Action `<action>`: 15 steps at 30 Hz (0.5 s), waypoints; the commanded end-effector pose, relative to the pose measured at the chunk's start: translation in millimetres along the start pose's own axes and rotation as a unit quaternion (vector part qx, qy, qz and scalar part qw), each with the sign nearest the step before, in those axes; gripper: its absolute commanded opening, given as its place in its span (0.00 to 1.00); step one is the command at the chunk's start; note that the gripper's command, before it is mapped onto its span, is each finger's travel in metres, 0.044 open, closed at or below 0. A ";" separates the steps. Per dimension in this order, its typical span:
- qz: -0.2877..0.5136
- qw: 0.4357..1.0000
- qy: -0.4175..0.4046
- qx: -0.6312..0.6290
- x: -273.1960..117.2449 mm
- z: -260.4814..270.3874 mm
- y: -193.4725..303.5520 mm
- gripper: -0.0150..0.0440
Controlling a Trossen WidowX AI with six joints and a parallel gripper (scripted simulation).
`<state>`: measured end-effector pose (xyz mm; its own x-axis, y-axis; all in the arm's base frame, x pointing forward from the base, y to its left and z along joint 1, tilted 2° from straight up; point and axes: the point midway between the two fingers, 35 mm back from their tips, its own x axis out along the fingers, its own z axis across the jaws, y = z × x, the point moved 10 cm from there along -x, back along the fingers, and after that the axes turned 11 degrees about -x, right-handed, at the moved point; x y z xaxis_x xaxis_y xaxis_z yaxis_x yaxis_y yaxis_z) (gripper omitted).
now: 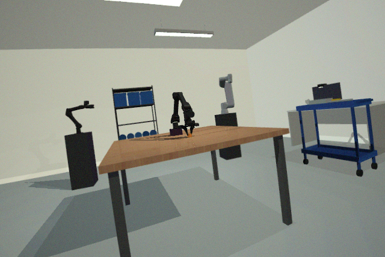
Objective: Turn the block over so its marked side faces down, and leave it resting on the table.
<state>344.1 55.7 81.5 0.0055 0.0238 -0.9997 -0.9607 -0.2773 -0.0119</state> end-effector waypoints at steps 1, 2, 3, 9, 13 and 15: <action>0.002 1.000 -0.001 -0.002 1.5 0.3 1.1 0.40; 0.002 1.000 -0.001 -0.002 1.5 0.3 1.1 0.39; 0.002 1.000 -0.001 -0.002 1.5 0.3 1.1 0.38; 0.002 1.000 -0.001 -0.002 -3.4 0.3 0.8 0.25; 0.002 1.000 -0.001 -0.002 -27.3 0.2 0.8 0.25; 0.002 1.000 -0.001 -0.002 -28.6 0.2 0.8 0.25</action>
<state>340.7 54.8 99.8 -0.0142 0.0207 -0.9997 -0.9611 -0.2762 0.0080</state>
